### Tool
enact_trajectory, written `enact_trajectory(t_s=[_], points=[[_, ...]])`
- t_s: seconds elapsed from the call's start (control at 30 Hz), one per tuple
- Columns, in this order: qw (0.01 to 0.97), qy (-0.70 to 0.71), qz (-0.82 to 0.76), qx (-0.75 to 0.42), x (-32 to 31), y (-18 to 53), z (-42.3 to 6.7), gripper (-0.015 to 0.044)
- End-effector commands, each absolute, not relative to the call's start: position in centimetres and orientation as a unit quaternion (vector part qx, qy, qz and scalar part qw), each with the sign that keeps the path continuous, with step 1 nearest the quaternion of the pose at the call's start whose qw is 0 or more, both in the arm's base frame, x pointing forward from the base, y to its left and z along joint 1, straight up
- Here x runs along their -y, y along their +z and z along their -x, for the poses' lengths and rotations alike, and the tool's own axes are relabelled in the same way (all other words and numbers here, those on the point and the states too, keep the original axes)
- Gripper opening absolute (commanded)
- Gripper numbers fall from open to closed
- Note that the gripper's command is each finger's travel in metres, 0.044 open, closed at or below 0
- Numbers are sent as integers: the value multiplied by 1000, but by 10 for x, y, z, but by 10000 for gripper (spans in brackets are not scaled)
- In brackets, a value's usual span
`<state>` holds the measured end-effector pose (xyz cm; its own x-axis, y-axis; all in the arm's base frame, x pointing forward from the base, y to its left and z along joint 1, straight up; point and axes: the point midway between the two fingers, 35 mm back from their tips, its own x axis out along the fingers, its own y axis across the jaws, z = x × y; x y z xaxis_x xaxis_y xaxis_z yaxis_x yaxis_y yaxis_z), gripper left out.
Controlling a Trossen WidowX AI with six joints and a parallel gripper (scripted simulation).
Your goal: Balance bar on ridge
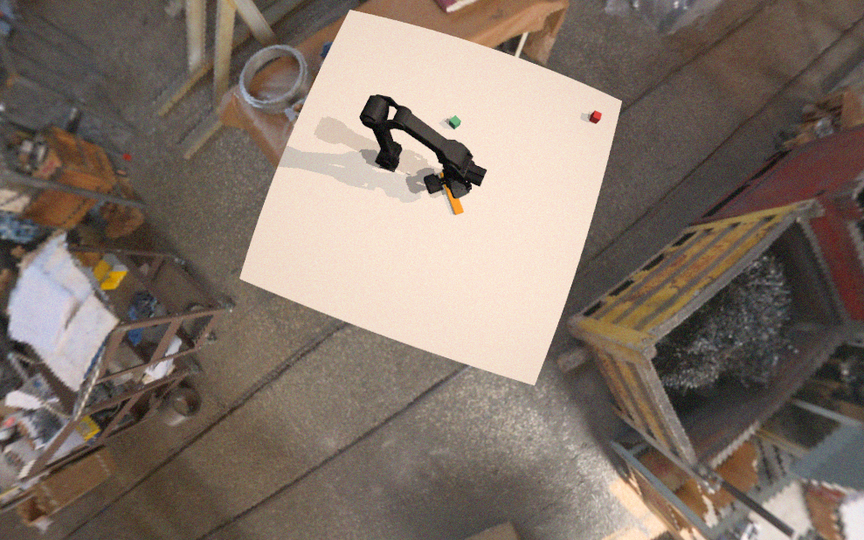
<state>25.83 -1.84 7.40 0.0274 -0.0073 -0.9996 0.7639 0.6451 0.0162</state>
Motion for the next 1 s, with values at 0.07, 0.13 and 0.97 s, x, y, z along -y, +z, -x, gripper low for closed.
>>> enact_trajectory(t_s=[0.07, 0.13, 0.97], points=[[648, -296, -302, -633, 17, 65, -257, 315], [648, -296, -302, -633, 17, 61, -257, 315], [648, -296, -302, -633, 17, 46, -257, 315]])
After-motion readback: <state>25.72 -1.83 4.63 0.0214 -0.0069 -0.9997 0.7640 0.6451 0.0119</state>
